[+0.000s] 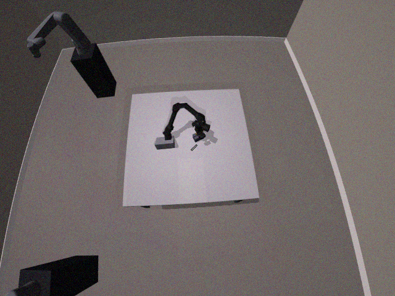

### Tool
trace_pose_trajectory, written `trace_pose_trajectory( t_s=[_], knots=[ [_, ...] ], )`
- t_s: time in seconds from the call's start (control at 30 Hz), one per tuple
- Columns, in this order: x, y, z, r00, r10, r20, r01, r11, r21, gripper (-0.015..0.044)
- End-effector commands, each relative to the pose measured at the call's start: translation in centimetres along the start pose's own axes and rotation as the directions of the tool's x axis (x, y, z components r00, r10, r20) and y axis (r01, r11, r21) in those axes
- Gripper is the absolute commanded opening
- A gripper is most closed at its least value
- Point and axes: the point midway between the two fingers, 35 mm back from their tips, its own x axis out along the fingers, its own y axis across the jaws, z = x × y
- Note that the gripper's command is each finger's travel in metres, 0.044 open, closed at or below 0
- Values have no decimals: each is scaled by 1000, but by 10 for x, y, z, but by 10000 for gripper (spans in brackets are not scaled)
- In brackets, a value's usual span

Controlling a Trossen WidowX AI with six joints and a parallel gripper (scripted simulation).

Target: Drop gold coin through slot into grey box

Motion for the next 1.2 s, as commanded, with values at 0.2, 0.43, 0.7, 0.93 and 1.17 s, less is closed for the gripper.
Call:
trace_pose_trajectory(
  t_s=[0.2, 0.43, 0.7, 0.93, 1.17],
  knots=[
    [5, 1, -1, 1000, 7, 1, -7, 1000, 9, 0],
    [8, 2, -1, 1000, 7, 1, -7, 1000, 8, 0],
    [7, 0, 0, 1000, 1, 0, -1, 1000, 0, 79],
    [7, 0, 0, 1000, 1, 0, -1, 1000, 0, 161],
    [5, 0, 0, 1000, 1, 0, -1, 1000, 0, 213]
  ],
)
